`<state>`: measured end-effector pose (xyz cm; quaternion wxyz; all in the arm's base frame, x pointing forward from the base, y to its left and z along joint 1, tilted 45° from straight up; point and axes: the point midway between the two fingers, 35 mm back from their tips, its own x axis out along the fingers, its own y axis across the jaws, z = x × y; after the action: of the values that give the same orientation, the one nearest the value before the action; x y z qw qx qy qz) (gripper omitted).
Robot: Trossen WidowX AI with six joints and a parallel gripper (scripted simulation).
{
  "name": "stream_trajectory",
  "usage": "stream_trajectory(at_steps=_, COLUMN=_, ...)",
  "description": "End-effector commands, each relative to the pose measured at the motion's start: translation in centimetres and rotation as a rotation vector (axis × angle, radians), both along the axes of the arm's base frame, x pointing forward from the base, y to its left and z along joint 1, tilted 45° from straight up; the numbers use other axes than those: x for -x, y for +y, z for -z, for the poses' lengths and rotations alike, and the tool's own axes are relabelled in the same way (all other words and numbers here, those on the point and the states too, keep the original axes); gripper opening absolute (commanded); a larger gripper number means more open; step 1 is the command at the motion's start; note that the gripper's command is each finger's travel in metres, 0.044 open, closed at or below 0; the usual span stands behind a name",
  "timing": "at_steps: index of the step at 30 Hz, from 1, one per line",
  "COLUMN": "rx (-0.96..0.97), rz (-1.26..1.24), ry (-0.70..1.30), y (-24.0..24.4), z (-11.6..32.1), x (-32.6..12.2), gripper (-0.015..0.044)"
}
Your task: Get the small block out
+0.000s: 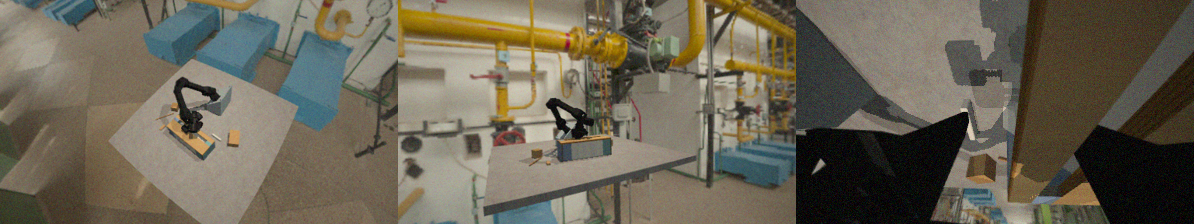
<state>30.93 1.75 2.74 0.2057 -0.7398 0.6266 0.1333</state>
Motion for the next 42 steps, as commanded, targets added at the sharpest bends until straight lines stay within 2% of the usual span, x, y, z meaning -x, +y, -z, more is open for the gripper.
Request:
stream_trajectory(at_steps=1, rx=0.009, rz=-0.001, ry=0.005, y=-0.6, z=-0.4, x=0.1, gripper=0.04)
stream_trajectory(at_steps=42, rx=0.009, rz=-0.002, ry=0.005, y=-4.7, z=-5.2, x=0.0, gripper=0.04)
